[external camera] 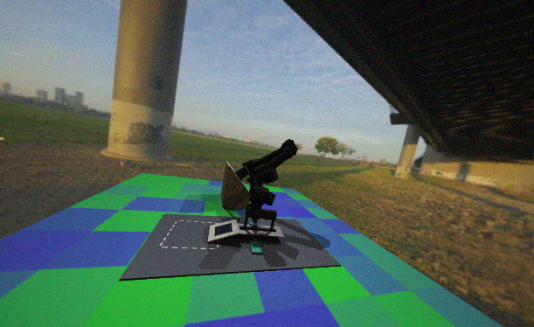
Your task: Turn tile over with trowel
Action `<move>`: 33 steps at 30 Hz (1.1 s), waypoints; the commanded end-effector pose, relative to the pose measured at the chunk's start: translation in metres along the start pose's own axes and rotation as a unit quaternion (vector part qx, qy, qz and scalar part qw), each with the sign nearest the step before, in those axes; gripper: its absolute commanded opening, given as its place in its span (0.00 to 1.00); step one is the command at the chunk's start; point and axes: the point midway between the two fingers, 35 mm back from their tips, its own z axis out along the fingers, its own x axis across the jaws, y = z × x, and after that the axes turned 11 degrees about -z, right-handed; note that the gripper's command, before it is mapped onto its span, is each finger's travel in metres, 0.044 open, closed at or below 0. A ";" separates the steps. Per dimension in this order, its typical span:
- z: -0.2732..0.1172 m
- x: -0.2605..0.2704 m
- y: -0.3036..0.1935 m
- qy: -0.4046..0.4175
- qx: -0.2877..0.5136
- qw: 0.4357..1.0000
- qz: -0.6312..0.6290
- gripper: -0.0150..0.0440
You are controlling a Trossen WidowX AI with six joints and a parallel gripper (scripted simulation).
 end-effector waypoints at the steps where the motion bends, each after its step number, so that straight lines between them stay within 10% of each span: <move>1: -0.006 -0.010 -0.005 -0.010 0.003 1.000 -0.003 0.25; 33: -0.027 -0.025 -0.058 -0.010 0.005 1.000 -0.005 0.25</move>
